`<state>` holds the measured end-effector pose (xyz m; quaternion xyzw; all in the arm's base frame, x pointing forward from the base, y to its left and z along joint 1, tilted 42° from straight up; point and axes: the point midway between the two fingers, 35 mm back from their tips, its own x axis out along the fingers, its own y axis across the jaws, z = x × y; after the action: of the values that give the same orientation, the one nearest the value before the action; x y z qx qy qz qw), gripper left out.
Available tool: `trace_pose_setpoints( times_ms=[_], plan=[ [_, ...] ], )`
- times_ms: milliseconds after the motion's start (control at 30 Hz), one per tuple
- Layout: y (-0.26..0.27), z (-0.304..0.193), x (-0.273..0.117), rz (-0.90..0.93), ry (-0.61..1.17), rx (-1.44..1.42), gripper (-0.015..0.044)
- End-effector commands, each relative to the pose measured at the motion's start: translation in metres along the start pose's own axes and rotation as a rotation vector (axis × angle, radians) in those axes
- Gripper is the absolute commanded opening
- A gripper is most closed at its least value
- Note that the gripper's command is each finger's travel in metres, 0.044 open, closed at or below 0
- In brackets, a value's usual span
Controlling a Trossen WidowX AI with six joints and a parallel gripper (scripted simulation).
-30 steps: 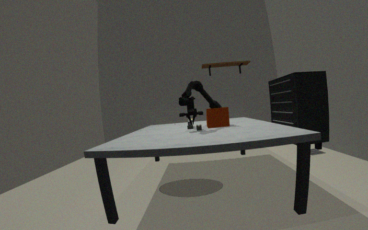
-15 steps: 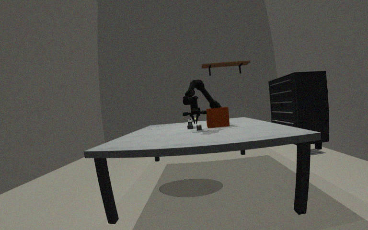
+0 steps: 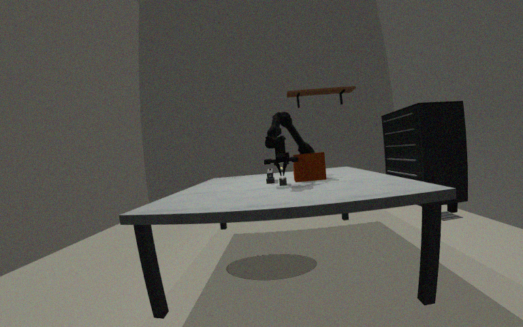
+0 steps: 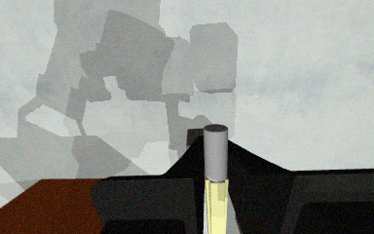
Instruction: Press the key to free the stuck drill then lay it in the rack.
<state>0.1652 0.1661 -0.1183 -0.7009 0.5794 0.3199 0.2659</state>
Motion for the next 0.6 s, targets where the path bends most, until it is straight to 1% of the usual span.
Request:
trace_pose_setpoints(
  times_ms=[0,300,567],
  plan=[
    [0.001,0.0,0.008,0.004,0.001,0.004,0.0],
    [0.001,-0.001,0.025,0.004,0.002,0.004,0.0],
    [0.001,-0.001,0.03,0.004,0.002,0.004,0.0]
  ],
)
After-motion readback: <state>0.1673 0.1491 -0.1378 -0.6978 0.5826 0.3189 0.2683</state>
